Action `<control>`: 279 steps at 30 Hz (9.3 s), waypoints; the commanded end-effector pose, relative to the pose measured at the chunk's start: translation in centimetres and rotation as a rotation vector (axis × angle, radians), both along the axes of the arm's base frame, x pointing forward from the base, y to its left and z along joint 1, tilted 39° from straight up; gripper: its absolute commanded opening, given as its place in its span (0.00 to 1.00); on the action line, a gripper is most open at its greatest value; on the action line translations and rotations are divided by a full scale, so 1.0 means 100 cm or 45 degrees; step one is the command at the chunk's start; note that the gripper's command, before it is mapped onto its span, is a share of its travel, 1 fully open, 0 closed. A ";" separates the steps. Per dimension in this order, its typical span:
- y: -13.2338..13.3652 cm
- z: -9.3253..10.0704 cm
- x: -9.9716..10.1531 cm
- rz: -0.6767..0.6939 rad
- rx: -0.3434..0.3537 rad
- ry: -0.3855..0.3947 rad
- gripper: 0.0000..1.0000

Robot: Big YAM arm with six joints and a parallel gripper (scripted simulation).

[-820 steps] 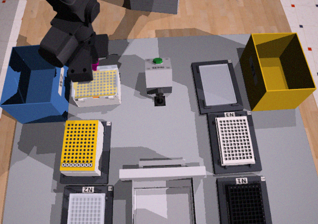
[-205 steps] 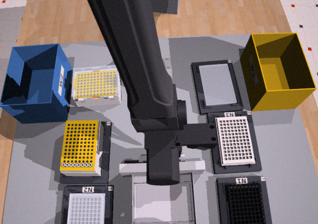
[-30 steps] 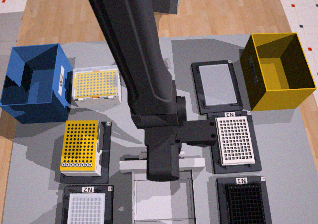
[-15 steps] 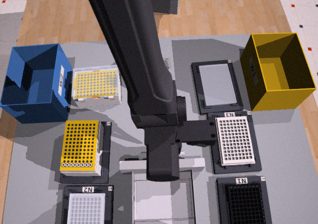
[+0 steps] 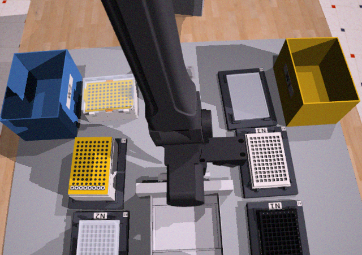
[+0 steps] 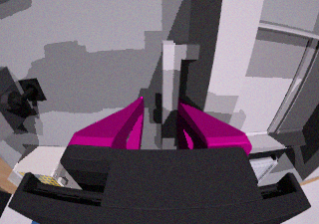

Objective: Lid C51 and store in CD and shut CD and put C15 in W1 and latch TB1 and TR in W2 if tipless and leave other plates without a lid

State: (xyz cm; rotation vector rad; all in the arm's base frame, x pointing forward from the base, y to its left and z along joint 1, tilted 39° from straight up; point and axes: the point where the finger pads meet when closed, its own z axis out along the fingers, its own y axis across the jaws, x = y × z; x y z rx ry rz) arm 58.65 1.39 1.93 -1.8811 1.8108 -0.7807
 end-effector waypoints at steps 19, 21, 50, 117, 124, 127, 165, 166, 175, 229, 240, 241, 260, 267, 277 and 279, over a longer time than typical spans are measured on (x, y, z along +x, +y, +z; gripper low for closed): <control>0.008 0.021 -0.028 0.009 0.005 0.016 0.30; 0.007 0.023 -0.030 0.005 0.006 0.015 0.30; 0.011 0.048 -0.051 0.007 0.007 0.015 0.30; 0.011 0.078 -0.083 -0.001 0.006 0.031 0.30; 0.011 0.078 -0.083 -0.001 0.006 0.031 0.30; 0.011 0.078 -0.083 -0.001 0.006 0.031 0.30; 0.081 0.014 -0.143 -0.869 0.736 -0.069 1.00; 0.084 0.011 -0.146 -0.902 0.761 -0.069 1.00; 0.101 -0.004 -0.163 -1.130 0.950 -0.095 1.00; 0.156 -0.073 -0.202 -1.467 1.224 -0.146 1.00; 0.154 -0.082 -0.195 -1.468 1.224 -0.147 1.00; 0.154 -0.083 -0.194 -1.468 1.224 -0.147 1.00; 0.152 -0.101 -0.180 -1.468 1.223 -0.147 1.00; 0.151 -0.109 -0.174 -1.468 1.222 -0.147 1.00; 0.149 -0.117 -0.168 -1.468 1.222 -0.147 1.00; 0.149 -0.119 -0.166 -1.468 1.222 -0.147 1.00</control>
